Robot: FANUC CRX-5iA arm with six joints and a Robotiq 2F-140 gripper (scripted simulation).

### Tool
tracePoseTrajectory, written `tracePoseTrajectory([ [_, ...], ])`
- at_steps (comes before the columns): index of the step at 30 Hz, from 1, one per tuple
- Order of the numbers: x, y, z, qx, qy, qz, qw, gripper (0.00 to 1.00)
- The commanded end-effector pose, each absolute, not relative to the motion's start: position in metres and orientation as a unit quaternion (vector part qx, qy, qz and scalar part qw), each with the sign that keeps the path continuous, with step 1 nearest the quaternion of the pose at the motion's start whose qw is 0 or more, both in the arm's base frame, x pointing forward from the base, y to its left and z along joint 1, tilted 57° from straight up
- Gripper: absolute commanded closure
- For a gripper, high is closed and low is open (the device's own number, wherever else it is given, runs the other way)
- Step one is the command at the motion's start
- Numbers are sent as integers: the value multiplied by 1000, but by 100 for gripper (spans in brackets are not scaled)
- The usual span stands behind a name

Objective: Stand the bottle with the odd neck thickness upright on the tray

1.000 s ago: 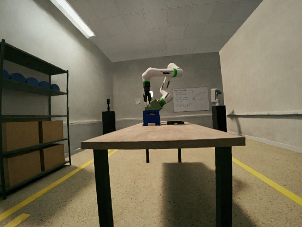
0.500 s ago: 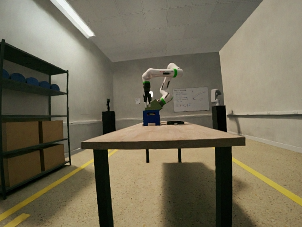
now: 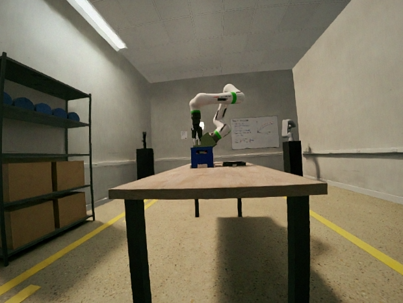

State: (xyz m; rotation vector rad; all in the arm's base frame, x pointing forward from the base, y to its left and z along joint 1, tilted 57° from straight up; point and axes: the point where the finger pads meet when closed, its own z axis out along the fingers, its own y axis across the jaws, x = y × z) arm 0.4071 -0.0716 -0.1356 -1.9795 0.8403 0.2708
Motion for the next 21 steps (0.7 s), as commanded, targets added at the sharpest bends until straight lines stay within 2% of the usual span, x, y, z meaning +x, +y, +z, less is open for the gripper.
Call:
tracePoseTrajectory([
  [1,408,-69,-138,-807,343,110,468,56],
  [21,410,-56,-146,-807,343,110,468,56],
])
